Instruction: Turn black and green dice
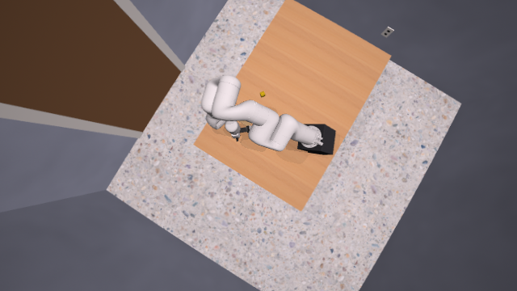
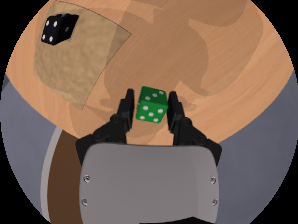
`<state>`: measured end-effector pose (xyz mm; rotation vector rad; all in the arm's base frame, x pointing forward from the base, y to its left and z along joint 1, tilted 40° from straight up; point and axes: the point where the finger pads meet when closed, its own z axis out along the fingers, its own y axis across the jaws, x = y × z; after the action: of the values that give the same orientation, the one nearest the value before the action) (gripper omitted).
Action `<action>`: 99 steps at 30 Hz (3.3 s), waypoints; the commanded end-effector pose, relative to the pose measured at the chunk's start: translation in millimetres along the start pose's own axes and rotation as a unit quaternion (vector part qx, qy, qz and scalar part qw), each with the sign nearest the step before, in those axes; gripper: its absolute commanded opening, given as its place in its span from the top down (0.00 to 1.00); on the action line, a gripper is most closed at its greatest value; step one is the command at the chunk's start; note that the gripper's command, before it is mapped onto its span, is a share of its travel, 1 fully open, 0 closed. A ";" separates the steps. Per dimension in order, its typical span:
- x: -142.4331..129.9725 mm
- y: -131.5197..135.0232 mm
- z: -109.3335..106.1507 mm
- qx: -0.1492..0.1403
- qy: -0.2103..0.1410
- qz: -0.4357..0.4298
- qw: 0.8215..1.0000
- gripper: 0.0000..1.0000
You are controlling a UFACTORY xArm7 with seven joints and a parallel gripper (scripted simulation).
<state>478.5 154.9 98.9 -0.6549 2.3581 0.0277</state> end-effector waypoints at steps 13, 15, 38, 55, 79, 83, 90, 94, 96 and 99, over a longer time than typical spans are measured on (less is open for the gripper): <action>-0.8 -0.3 -0.5 0.000 -0.001 0.000 1.000 0.53; -0.8 -0.3 -0.5 0.000 -0.001 0.000 1.000 0.53; -0.8 -0.3 -0.5 0.000 -0.001 0.000 1.000 0.73; -0.8 -0.3 -0.6 0.000 -0.001 0.000 1.000 0.73; -0.7 -0.3 -45.3 0.000 -0.001 0.000 1.000 0.73; -0.7 -0.3 -52.9 0.000 -0.001 0.000 1.000 0.73; 0.4 0.4 -58.2 0.000 0.000 0.000 1.000 0.73; 1.7 1.3 -59.4 -0.001 0.001 -0.001 1.000 0.73; 1.7 1.3 -59.4 -0.001 0.001 -0.001 1.000 0.73; 1.8 1.5 -60.4 -0.001 0.001 -0.001 1.000 0.73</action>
<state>439.9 144.0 142.4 -0.6570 2.3624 0.0270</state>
